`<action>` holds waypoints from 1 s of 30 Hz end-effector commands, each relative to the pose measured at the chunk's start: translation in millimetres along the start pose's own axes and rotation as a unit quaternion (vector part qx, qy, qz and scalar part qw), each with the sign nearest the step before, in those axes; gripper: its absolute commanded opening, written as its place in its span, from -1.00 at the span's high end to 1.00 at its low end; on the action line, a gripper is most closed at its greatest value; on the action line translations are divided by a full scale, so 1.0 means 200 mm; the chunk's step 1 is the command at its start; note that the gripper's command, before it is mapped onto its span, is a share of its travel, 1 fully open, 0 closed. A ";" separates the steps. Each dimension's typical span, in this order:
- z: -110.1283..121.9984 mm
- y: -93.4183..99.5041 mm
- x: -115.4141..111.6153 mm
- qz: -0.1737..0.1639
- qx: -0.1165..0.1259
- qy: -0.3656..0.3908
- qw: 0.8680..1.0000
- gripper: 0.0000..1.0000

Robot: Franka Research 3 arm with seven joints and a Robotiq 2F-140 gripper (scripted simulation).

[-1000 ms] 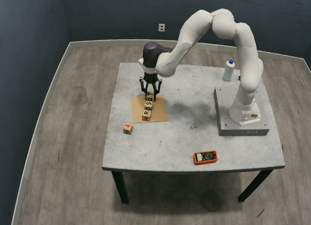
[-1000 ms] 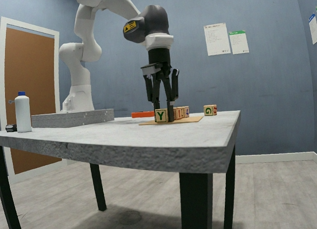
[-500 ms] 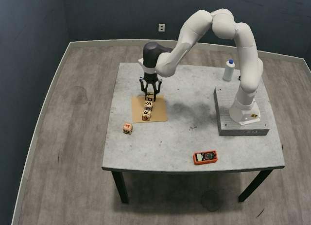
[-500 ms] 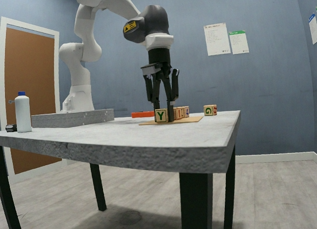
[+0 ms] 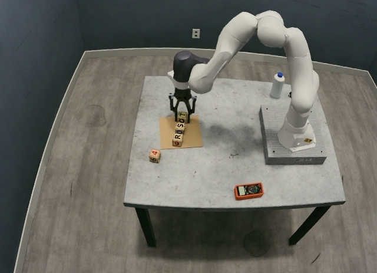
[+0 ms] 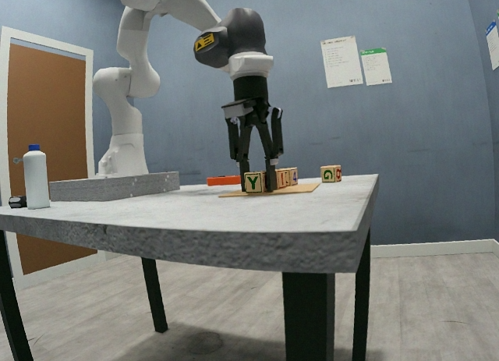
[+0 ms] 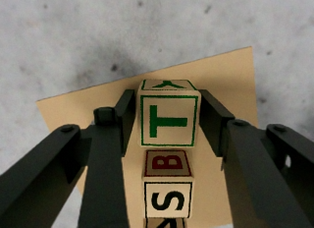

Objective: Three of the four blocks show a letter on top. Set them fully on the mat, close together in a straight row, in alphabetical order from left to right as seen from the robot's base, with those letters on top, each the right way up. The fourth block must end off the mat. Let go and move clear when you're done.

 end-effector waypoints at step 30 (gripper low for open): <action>0.00 0.39 0.00 0.000 0.000 -0.001 1.000 0.12</action>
Point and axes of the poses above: the point where the finger pads meet when closed, its own y axis back along the fingers, its own z axis across the jaws, x = y × z, the point moved 8 cm from there along y, back along the fingers, and after that the axes turned 15 degrees about -y, right-handed, at the moved point
